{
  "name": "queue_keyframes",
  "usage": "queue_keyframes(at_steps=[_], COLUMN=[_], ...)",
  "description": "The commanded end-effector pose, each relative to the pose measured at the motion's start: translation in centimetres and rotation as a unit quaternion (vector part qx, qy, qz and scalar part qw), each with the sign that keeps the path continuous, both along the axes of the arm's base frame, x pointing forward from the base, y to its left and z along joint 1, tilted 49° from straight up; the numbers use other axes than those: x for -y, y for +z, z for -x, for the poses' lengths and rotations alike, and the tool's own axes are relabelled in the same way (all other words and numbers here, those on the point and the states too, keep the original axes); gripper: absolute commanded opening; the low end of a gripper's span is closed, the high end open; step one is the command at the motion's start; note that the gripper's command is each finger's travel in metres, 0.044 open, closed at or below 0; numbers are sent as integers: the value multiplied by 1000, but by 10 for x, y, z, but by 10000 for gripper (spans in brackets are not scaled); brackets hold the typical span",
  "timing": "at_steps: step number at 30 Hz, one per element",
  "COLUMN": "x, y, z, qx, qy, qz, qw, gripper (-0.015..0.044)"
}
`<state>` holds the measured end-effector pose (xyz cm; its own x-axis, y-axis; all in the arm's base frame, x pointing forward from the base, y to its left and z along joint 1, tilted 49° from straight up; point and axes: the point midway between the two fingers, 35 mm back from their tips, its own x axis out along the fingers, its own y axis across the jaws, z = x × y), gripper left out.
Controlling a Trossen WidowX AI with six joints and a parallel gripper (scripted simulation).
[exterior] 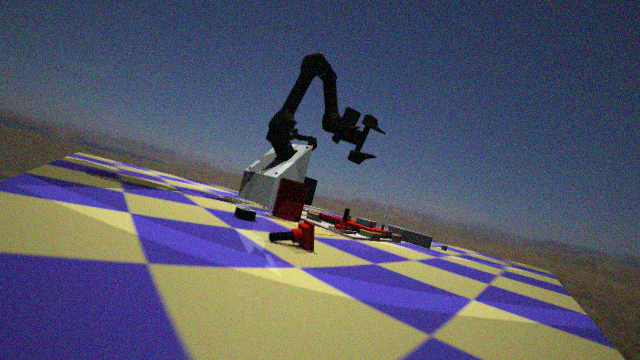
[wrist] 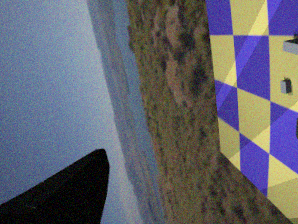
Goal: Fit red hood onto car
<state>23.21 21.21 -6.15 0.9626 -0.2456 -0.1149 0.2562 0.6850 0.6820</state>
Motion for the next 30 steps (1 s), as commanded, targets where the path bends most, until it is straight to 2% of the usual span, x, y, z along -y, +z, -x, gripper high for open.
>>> queue_keyframes(at_steps=[1,7,11,17,24,30], x=[0,21,63,134,217,288], y=[0,12,29,53,84,115], z=[-1,-35,-62,-80,-73,-32], qx=[-1,-38,-69,-112,-155,-180], qy=[-1,-54,-129,-235,-365,-492], qz=[0,-21,-27,-33,-98,-168], qw=[1000,998,989,965,913,835], gripper=[414,256,151,0,0,0])
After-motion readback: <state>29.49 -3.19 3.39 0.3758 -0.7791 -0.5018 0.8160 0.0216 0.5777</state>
